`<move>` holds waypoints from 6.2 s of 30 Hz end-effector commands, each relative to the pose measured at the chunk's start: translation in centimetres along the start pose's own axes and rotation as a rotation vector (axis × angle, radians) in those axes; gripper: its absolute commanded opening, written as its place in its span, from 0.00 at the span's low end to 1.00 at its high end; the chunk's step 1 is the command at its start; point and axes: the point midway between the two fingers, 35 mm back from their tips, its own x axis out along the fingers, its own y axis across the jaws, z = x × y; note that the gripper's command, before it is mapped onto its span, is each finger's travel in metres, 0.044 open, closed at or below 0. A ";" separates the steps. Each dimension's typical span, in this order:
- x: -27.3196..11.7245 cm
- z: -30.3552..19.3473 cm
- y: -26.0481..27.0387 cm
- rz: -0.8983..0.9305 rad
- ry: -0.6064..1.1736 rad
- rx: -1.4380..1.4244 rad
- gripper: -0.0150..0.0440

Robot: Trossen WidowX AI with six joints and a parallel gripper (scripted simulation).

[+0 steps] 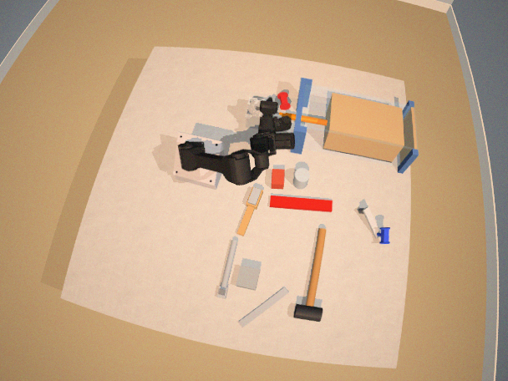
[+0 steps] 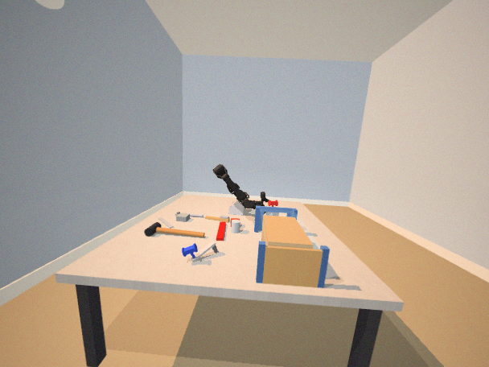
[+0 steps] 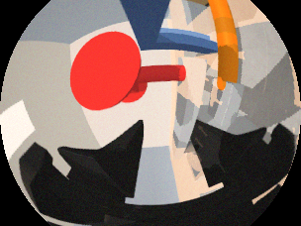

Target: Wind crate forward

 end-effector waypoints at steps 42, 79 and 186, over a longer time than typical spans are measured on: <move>0.0 0.0 -0.8 0.000 0.000 0.000 0.66; -1.4 0.2 -0.8 0.001 0.001 0.012 0.66; 0.6 -0.6 3.3 -1.462 -0.501 0.512 1.00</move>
